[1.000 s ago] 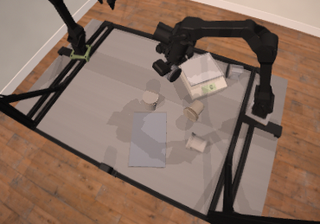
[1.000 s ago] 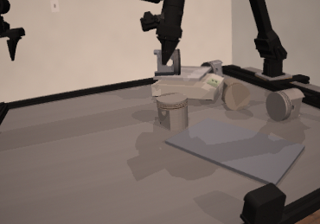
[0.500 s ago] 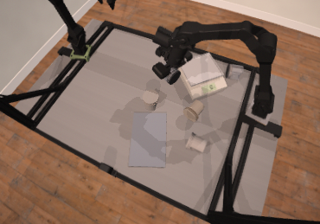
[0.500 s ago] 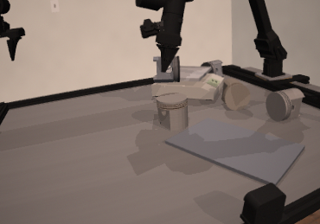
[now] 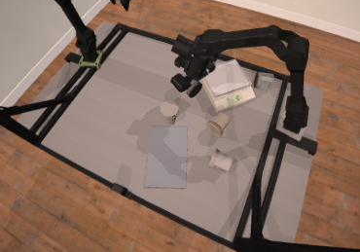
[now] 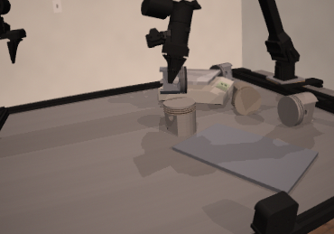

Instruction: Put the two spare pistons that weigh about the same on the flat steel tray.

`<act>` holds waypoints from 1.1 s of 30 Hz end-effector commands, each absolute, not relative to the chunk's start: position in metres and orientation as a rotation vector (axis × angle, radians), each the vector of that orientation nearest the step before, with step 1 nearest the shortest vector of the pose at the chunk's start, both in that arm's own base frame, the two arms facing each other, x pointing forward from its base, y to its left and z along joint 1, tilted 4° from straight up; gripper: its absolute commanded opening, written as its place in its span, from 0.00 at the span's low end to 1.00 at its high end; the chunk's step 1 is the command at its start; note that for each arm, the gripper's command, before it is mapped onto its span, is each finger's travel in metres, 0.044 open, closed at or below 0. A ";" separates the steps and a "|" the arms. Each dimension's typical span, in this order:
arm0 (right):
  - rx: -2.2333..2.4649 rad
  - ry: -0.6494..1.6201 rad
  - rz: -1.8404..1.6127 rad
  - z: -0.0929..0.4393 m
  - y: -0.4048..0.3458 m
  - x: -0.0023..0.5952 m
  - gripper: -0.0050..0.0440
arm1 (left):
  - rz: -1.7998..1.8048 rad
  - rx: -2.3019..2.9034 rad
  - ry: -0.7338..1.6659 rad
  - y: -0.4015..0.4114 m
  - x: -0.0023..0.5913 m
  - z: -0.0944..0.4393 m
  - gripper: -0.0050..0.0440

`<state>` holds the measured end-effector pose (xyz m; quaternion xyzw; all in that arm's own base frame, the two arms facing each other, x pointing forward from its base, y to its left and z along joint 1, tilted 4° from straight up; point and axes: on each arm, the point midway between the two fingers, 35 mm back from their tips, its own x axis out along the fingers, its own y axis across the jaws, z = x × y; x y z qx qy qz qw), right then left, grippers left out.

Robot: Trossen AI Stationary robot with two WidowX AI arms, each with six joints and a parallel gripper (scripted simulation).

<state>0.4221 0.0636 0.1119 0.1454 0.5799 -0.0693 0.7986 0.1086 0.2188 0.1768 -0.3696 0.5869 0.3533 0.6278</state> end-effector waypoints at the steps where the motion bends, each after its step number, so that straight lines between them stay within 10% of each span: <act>1: 0.317 1.254 -0.148 0.101 0.065 0.423 0.43 | 0.803 -0.848 1.346 0.218 0.109 0.177 1.00; 33: 0.317 1.254 -0.148 0.065 0.066 0.430 0.43 | 0.803 -0.848 1.346 0.218 0.109 0.177 1.00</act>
